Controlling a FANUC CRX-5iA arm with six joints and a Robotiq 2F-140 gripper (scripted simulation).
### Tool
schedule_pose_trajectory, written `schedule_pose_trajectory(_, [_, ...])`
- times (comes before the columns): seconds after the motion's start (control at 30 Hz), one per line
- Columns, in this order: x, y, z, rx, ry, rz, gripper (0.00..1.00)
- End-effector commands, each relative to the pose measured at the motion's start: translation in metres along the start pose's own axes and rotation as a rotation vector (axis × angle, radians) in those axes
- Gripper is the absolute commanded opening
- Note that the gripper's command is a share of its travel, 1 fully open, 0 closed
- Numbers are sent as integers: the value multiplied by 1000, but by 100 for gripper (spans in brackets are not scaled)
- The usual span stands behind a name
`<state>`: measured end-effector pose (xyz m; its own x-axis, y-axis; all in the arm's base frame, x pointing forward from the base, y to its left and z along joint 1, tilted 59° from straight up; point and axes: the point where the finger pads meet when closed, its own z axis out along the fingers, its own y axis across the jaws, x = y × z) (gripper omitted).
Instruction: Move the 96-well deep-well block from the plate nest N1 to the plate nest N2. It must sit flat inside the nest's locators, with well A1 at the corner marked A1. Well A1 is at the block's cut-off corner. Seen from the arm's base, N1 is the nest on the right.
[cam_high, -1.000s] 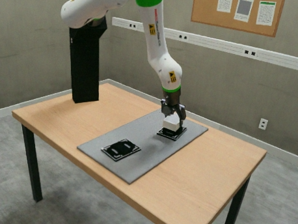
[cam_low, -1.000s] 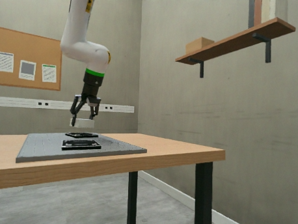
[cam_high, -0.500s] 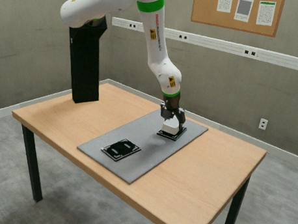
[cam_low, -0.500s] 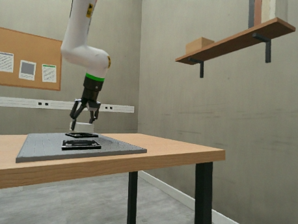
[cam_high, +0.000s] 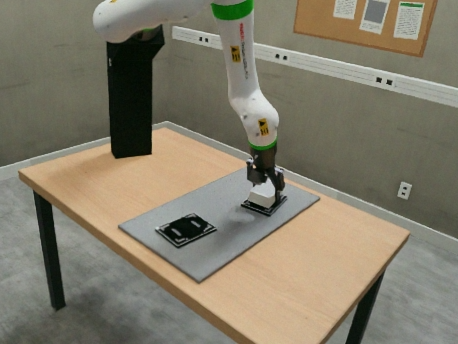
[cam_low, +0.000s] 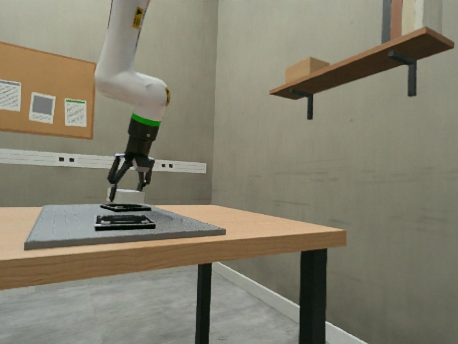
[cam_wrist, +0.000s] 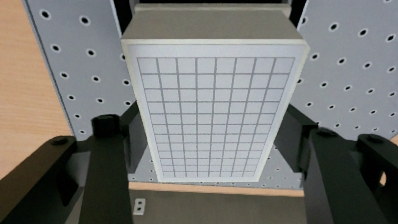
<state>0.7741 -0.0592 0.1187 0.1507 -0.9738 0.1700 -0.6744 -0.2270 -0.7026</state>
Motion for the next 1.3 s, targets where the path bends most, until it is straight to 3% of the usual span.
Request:
schedule_pose_trajectory(0.0, [0, 0, 0, 34, 24, -1, 10])
schedule_pose_trajectory(1.27, [2, -1, 4, 34, 24, -1, 10])
